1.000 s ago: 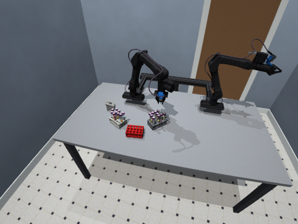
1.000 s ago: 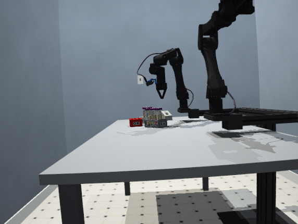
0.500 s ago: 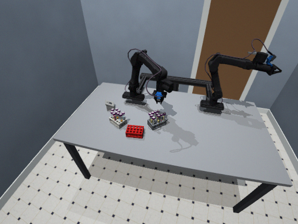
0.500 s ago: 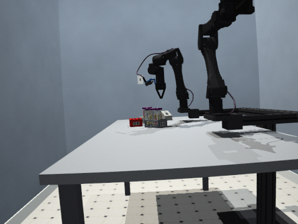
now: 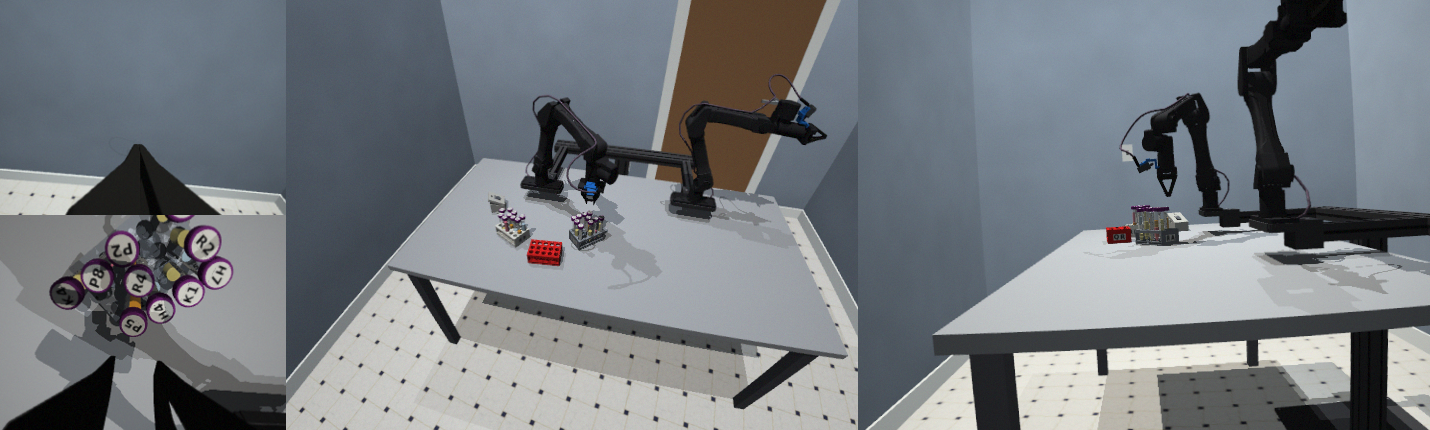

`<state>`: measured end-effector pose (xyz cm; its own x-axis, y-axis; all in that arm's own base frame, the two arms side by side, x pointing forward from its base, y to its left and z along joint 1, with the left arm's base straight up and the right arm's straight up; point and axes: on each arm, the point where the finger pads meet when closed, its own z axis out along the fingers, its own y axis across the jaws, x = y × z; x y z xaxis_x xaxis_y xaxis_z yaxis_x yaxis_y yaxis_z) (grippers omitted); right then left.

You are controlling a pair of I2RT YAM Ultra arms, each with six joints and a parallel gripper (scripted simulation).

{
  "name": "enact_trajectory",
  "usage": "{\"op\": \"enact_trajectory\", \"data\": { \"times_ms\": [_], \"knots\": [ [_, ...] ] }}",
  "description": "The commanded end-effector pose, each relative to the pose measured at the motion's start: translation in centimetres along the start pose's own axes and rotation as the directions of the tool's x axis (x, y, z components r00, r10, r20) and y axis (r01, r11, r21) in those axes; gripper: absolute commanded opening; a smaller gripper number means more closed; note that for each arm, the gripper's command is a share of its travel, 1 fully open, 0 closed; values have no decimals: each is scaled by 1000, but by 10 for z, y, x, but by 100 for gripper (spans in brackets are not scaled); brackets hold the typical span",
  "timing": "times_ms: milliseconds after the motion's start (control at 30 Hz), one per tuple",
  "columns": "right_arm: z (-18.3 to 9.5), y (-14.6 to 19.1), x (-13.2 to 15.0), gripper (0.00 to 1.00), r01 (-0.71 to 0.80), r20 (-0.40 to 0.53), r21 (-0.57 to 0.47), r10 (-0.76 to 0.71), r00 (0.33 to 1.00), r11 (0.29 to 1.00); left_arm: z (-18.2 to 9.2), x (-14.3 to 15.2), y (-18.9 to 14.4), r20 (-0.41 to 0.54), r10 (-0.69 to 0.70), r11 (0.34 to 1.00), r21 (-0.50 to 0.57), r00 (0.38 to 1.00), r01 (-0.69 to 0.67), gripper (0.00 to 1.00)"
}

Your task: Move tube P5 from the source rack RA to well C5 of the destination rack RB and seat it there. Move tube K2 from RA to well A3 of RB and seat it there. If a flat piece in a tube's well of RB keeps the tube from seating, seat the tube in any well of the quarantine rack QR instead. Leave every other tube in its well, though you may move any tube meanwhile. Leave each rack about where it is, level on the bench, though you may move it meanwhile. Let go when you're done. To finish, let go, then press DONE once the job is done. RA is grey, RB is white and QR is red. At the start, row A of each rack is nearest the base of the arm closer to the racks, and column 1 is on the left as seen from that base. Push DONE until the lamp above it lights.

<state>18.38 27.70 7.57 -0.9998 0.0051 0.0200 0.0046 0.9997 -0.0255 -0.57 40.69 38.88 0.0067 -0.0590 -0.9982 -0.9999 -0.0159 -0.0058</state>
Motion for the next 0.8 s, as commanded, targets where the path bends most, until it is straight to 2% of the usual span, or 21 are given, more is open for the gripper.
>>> {"op": "enact_trajectory", "data": {
  "times_ms": [0,167,200,333,533,633,767],
  "knots": [
    [9,1,-9,30,-7,15,-9,7,1000,1000,-11,-26,2,59,6,1000,0,998,-6,0],
    [15,1,-9,30,-7,14,-8,7,1000,1000,-11,-26,2,59,6,1000,0,998,-6,0],
    [3,5,-11,30,-3,39,-44,5,999,999,-11,-26,2,59,6,1000,0,998,-6,0],
    [23,2,-8,30,-4,14,-8,4,1000,1000,-11,-26,2,59,6,1000,0,998,-6,0],
    [34,1,-9,30,-4,14,-8,5,1000,1000,-11,-26,2,59,6,1000,0,998,-6,0],
    [18,12,-16,30,-4,47,-57,6,999,998,-11,-26,2,59,6,1000,0,998,-6,0],
    [21,9,-15,30,-5,42,-49,7,999,999,-11,-26,2,59,6,1000,0,998,-6,0]
  ]
}}
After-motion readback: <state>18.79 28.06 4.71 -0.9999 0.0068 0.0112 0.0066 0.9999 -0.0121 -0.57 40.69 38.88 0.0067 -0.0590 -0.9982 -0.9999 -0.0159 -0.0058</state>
